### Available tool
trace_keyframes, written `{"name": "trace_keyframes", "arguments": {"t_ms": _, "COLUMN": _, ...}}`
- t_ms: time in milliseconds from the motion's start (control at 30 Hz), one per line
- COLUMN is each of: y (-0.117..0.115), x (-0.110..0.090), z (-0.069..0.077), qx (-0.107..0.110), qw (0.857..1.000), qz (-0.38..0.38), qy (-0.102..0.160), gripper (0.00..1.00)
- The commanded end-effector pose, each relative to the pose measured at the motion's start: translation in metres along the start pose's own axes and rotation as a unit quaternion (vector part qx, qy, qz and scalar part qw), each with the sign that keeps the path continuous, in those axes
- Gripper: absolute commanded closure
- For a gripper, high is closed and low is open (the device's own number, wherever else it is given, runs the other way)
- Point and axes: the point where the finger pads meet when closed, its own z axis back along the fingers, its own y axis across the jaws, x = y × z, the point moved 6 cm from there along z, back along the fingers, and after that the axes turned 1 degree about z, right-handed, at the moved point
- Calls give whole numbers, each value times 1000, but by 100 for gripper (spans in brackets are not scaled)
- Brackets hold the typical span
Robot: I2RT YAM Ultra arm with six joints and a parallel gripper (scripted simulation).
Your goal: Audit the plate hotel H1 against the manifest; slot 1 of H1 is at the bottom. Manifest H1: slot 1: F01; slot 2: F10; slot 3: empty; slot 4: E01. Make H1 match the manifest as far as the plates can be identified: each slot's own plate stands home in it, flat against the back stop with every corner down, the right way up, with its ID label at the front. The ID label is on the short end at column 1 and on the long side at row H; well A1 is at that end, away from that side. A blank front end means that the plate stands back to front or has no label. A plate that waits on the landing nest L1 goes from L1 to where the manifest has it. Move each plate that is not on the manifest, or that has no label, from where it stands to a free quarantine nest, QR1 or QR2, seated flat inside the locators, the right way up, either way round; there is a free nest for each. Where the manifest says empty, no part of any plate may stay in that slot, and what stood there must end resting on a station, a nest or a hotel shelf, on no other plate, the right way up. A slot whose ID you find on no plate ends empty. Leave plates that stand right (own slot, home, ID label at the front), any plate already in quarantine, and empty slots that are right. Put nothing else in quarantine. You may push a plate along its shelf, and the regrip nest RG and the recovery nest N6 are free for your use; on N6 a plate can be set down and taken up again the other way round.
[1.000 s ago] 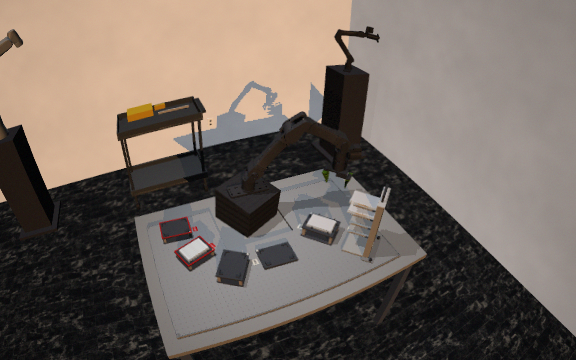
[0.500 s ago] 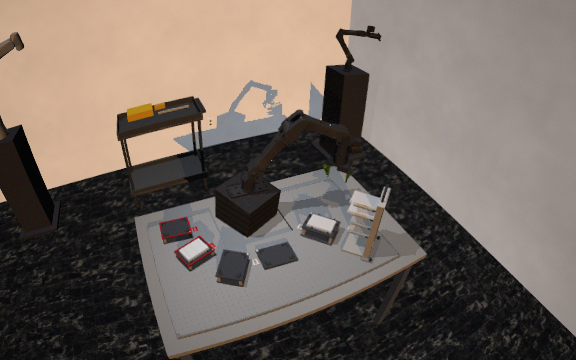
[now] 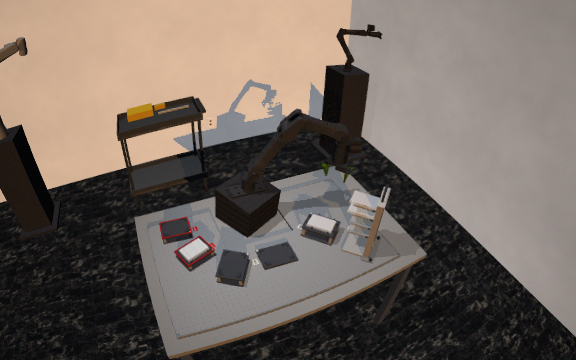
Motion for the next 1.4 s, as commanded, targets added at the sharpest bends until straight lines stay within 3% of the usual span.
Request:
{"name": "trace_keyframes", "arguments": {"t_ms": 0, "y": -3, "x": -9, "z": 13, "qx": -16, "qw": 999, "qz": -47, "qy": -14, "gripper": 0}}
{"name": "trace_keyframes", "arguments": {"t_ms": 333, "y": -5, "x": -36, "z": 12, "qx": -15, "qw": 990, "qz": -140, "qy": -15, "gripper": 0}}
{"name": "trace_keyframes", "arguments": {"t_ms": 800, "y": -8, "x": -76, "z": 12, "qx": -13, "qw": 961, "qz": -276, "qy": -17, "gripper": 0}}
{"name": "trace_keyframes", "arguments": {"t_ms": 1300, "y": -10, "x": -126, "z": 10, "qx": -10, "qw": 898, "qz": -440, "qy": -18, "gripper": 0}}
{"name": "trace_keyframes", "arguments": {"t_ms": 1367, "y": -10, "x": -126, "z": 10, "qx": -10, "qw": 898, "qz": -440, "qy": -18, "gripper": 0}}
